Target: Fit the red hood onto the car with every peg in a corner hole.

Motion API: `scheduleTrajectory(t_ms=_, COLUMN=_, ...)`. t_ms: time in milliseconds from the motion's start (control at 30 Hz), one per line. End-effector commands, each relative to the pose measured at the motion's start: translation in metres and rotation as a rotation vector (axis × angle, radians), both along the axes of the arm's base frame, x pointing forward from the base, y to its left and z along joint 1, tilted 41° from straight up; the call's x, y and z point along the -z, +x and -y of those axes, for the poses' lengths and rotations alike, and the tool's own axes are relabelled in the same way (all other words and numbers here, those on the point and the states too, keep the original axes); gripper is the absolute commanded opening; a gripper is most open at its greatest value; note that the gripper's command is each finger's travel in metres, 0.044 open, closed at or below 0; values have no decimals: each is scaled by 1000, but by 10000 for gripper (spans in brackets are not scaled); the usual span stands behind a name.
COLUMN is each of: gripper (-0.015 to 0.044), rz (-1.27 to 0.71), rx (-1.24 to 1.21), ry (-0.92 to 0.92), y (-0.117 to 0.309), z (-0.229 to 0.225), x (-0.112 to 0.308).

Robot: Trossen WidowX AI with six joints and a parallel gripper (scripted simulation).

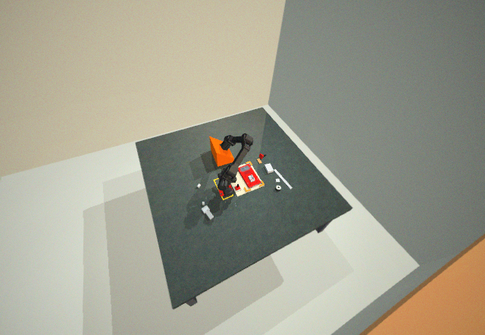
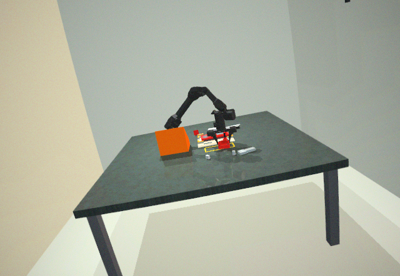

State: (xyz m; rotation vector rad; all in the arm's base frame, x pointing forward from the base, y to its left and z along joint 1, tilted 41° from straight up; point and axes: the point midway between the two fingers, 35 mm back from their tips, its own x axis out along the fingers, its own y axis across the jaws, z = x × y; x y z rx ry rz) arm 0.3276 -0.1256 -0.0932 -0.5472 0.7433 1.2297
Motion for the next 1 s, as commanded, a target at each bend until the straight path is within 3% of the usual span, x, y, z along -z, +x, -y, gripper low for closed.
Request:
scheduleTrajectory(t_ms=0, gripper=315, rz=1, rx=-1, ry=0, y=0, z=0, x=0)
scheduleTrajectory(t_ms=100, gripper=295, rz=1, rx=-1, ry=0, y=0, z=0, x=0)
scheduleTrajectory(t_ms=467, gripper=6, rz=0, rx=0, ry=0, y=-1, z=6, x=-7)
scheduleTrajectory(t_ms=967, gripper=0, rz=-1, rx=0, ry=-2, y=-6, z=26, x=-30)
